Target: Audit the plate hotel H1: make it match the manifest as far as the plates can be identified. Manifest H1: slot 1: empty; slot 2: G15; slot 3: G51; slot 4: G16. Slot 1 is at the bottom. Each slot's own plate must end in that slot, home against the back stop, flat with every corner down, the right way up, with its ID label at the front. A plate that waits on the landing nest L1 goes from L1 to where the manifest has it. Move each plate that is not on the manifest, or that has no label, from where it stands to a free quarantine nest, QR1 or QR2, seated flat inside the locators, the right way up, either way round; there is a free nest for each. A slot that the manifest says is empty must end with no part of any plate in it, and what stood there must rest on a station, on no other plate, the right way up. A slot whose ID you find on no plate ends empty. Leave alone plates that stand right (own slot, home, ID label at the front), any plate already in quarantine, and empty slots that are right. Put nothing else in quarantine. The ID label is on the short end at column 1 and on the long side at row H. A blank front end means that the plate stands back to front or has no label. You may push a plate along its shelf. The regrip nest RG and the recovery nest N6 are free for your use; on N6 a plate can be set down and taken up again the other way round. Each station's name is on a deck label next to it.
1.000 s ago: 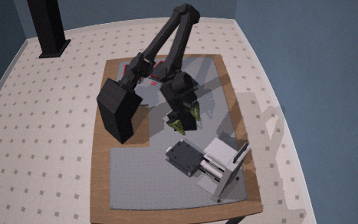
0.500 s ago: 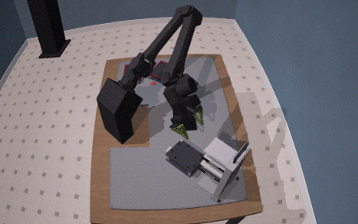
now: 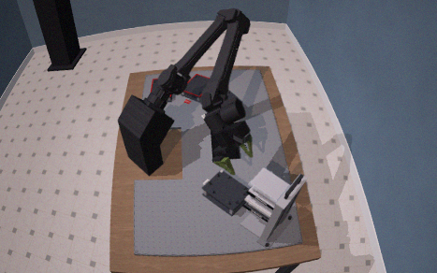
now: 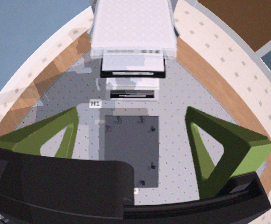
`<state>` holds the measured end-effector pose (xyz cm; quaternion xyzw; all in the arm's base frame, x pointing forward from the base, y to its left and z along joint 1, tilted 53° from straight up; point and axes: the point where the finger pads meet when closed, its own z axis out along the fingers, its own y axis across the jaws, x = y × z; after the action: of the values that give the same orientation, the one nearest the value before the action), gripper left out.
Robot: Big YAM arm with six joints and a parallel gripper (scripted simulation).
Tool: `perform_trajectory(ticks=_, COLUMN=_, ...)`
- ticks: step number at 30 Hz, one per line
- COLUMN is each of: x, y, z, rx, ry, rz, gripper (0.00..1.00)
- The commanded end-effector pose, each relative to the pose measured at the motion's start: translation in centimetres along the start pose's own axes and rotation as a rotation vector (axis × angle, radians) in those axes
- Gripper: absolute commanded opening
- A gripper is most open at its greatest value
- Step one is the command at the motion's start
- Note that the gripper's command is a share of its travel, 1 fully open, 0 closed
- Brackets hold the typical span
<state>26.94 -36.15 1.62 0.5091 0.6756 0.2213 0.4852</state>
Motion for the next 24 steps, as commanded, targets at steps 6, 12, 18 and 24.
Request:
perform_trajectory(ticks=6, x=-1.74, y=0.22, z=0.41, rx=-0.004, ry=-0.027, rz=-0.008, gripper=1.00)
perform_trajectory(ticks=12, x=-1.74, y=0.22, z=0.41, rx=-0.004, ry=-0.027, rz=-0.008, gripper=1.00)
perform_trajectory(ticks=18, x=-1.74, y=0.22, z=0.41, rx=-0.004, ry=-0.027, rz=-0.008, gripper=1.00)
perform_trajectory(ticks=24, x=-1.74, y=0.22, z=0.41, rx=-0.004, ry=-0.027, rz=-0.008, gripper=1.00)
